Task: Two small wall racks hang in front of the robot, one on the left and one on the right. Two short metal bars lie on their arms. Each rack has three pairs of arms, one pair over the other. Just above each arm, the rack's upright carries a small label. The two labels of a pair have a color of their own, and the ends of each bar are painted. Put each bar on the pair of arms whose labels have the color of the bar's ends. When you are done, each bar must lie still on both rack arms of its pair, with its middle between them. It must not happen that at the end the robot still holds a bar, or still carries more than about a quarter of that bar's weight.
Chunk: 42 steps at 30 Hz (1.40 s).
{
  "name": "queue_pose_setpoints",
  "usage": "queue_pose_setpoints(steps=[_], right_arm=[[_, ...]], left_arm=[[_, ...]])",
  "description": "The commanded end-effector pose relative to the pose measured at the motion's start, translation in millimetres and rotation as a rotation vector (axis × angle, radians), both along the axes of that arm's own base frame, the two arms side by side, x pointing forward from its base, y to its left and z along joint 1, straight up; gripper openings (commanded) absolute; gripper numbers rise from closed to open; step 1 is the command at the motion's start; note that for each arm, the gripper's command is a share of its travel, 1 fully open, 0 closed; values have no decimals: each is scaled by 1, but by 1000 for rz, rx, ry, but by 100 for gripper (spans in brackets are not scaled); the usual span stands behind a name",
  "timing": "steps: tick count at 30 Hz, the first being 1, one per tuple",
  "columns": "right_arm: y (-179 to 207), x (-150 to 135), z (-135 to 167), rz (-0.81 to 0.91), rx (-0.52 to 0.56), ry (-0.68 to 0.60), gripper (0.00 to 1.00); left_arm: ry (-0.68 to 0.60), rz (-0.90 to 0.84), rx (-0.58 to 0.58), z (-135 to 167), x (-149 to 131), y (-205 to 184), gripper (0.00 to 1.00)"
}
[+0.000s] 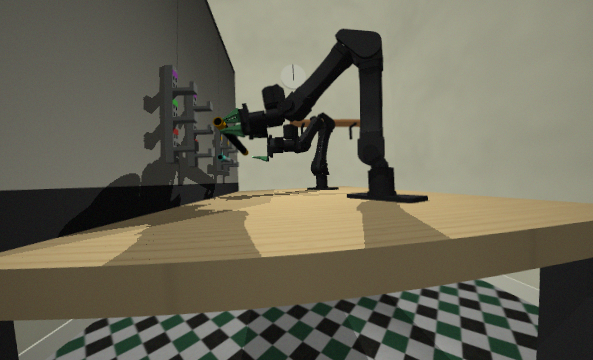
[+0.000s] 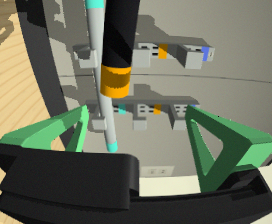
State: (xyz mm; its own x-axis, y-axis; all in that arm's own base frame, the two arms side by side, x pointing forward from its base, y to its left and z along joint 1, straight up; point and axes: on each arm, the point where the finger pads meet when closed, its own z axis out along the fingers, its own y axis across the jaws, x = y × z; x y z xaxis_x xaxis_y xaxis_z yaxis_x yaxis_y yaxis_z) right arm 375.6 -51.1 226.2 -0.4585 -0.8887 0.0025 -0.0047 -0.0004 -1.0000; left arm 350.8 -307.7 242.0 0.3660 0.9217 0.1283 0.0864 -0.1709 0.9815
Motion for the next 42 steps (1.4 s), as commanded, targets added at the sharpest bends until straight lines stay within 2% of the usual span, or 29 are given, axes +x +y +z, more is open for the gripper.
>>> queue_pose_setpoints(steps=[1, 42], right_arm=[[3, 1, -1, -4, 0, -5, 100], [32, 9, -10, -4, 0, -5, 100]], left_arm=[[-85, 7, -171, 61, 1, -2, 0], [-85, 7, -171, 70, 1, -2, 0]])
